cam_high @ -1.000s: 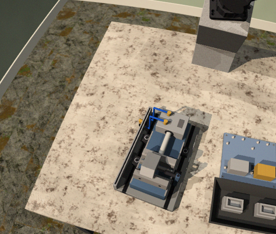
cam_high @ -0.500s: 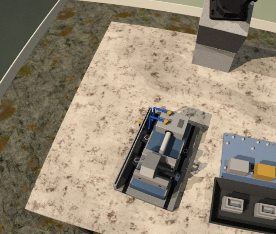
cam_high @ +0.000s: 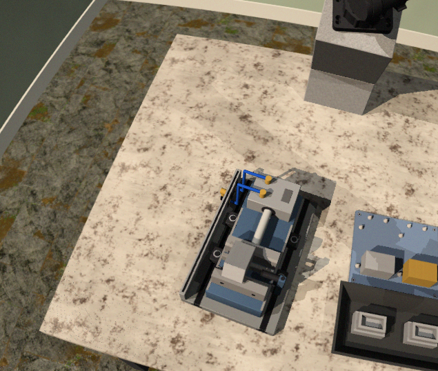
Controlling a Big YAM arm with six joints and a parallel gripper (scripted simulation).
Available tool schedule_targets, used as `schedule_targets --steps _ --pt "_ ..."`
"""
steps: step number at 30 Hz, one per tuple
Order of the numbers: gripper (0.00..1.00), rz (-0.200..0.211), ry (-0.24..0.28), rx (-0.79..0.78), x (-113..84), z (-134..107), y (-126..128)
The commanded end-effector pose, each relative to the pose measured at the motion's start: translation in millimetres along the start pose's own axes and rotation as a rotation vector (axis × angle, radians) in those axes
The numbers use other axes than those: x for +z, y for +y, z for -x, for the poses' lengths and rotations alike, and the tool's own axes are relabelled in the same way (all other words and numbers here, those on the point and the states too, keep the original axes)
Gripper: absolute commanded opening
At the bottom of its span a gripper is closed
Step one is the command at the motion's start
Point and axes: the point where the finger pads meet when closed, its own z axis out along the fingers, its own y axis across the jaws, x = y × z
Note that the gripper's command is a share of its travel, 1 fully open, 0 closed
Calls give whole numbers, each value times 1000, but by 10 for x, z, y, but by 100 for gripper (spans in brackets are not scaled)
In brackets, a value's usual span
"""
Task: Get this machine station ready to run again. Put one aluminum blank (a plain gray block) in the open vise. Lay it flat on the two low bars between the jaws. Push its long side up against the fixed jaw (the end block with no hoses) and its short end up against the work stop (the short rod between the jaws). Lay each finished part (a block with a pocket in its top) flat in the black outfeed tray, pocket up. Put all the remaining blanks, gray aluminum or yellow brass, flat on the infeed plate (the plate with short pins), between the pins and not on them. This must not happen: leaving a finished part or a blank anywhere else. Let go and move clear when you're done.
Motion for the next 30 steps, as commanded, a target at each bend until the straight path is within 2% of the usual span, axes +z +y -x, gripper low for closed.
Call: schedule_targets --steps 1,2,3,5,6,7,8,9,10,11,12,13,14,15,16,17,18,19,20,22,23,24,25,26,27,28,30 --pt "100 -83 16 155 -298 173 -713" --pt "100 -184 70 235 -479 59 -895" --pt "100 -184 70 235 -566 79 -1038" --pt "100 -184 70 235 -566 79 -1038" --pt "100 -291 117 316 -926 20 -1435" --pt "100 -382 149 372 -1120 -75 -1556" --pt "100 -405 154 396 -1213 -60 -1666" --pt "100 -406 154 396 -1296 -30 -1769" --pt "100 -519 183 470 -1517 -125 -1876" --pt "100 -524 182 475 -1619 -98 -1981" --pt "100 -624 203 531 -1846 -173 -2076" --pt "100 -647 201 550 -1970 -144 -2185" --pt "100 -646 200 550 -2070 -103 -2278" --pt "100 -768 210 620 -2326 -169 -2359" --pt "100 -771 209 622 -2440 -129 -2447" --pt "100 -877 214 673 -2690 -178 -2506" --pt "100 -897 208 688 -2819 -133 -2591" --pt "100 -896 207 688 -2922 -81 -2665" --pt "100 -1021 197 749 -3190 -116 -2703" --pt "100 -1021 197 749 -3190 -116 -2703" --pt "100 -1144 177 803 -3656 -33 -2836" --pt "100 -1145 176 802 -3750 20 -2887" --pt "100 -1160 268 858 -3973 -258 -2870" --pt "100 -1137 393 922 -4051 -752 -2719" --pt "100 -1134 397 925 -4038 -778 -2713" --pt "100 -1108 509 991 -4101 -1198 -2511" --pt "100 -1068 643 1068 -4212 -1518 -2166"
